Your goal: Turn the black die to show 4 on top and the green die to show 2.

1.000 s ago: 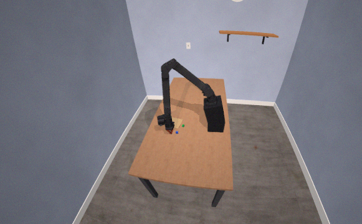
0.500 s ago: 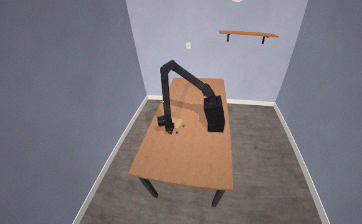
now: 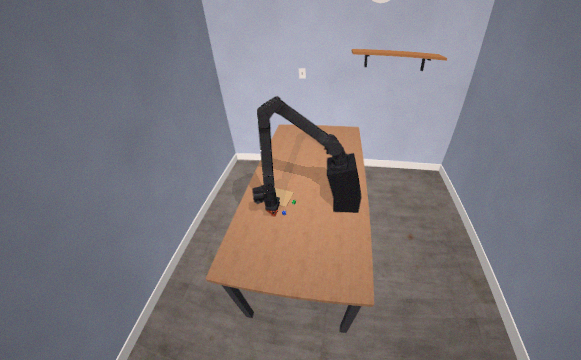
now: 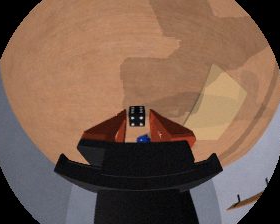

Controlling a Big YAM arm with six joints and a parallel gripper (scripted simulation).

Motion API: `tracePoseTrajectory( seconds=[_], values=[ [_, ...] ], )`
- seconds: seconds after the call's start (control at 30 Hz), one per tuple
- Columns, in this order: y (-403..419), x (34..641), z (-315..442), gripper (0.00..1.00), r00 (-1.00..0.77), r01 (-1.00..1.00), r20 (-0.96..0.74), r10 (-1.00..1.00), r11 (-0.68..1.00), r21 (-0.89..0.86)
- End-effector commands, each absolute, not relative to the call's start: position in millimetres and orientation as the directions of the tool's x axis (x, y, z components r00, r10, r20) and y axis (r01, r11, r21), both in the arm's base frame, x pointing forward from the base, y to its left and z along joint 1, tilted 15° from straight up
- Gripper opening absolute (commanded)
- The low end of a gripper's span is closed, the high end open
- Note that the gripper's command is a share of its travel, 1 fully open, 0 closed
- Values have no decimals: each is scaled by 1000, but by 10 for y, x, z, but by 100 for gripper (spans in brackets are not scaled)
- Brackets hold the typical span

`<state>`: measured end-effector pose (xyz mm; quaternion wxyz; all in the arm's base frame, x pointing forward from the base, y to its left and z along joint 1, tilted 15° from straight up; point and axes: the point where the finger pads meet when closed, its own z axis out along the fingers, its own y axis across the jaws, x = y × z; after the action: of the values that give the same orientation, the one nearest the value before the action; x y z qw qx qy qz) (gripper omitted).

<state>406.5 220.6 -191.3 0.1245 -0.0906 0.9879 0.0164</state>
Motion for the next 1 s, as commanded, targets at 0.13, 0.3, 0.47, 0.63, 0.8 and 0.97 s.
tracePoseTrajectory(
  seconds=[0.13,0.3,0.47,0.63,0.8,0.97],
  values=[
    [2230,4160,-1837,33,-945,-189,-274,-177,982,17],
    [2230,4160,-1837,33,-945,-189,-274,-177,982,17],
    [2230,4160,-1837,33,-945,-189,-274,-177,982,17],
    [2230,4160,-1837,33,-945,-189,-274,-177,982,17],
    [2230,4160,-1837,14,-945,-188,-274,-177,982,18],
    [2230,4160,-1837,14,-945,-188,-274,-177,982,18]
  ],
)
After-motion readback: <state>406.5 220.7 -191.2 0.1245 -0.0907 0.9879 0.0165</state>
